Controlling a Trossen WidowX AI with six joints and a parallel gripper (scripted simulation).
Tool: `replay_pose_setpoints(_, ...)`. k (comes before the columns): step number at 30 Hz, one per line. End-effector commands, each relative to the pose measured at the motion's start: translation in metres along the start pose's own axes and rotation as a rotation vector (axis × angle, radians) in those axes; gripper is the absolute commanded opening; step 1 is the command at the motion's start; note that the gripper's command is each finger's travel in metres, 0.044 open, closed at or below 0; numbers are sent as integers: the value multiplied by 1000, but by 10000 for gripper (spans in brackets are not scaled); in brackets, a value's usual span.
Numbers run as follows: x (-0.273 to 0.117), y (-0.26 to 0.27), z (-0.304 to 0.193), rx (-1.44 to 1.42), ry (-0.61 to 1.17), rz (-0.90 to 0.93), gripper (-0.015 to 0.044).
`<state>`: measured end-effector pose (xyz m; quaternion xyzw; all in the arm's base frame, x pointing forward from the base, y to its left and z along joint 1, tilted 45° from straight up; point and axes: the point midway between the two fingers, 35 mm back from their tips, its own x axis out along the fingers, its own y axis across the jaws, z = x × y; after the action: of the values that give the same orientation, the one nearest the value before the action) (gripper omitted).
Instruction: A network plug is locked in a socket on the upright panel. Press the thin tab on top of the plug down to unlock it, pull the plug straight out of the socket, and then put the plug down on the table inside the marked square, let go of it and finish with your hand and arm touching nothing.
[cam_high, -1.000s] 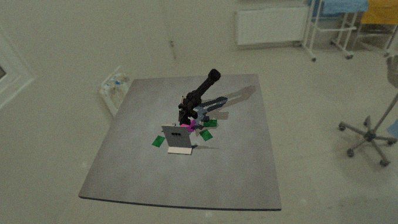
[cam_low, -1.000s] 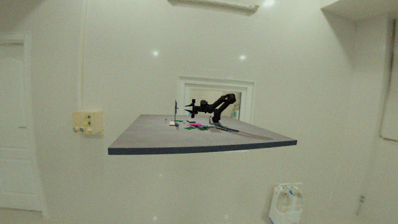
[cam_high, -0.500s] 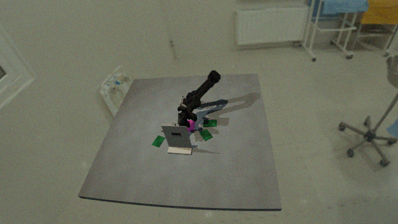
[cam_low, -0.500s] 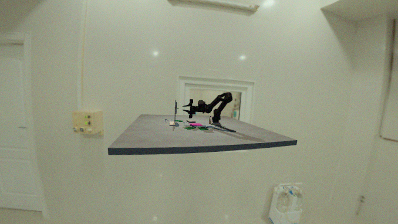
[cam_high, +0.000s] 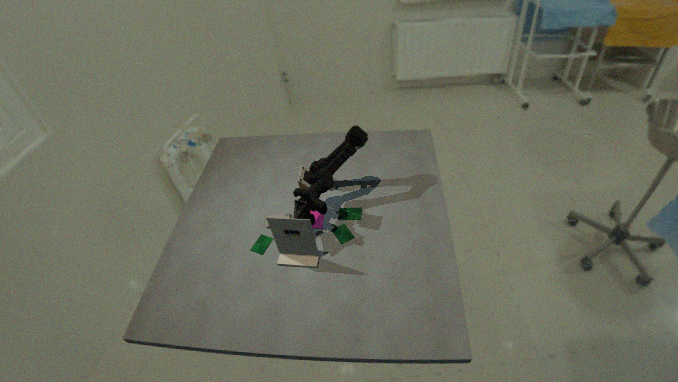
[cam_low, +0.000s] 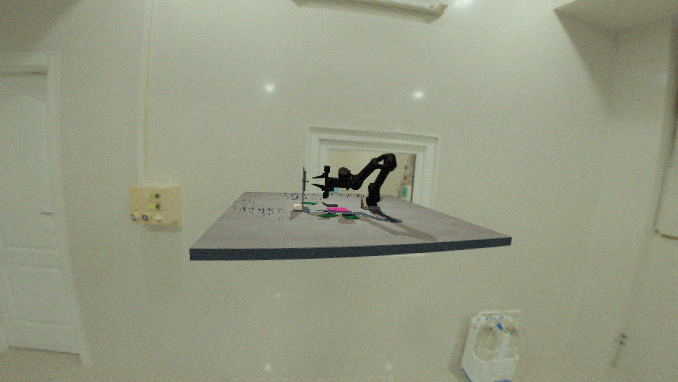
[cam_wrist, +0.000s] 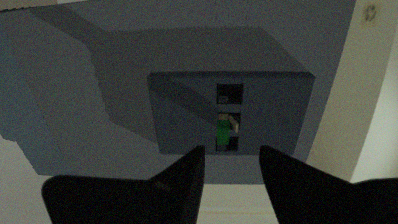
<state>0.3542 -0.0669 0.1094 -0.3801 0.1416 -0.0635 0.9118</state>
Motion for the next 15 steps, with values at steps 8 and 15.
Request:
replay_pose_setpoints(8,17,1,3,6,5,0,156)
replay_pose_setpoints(15,27,2,5,6,4,-1,156)
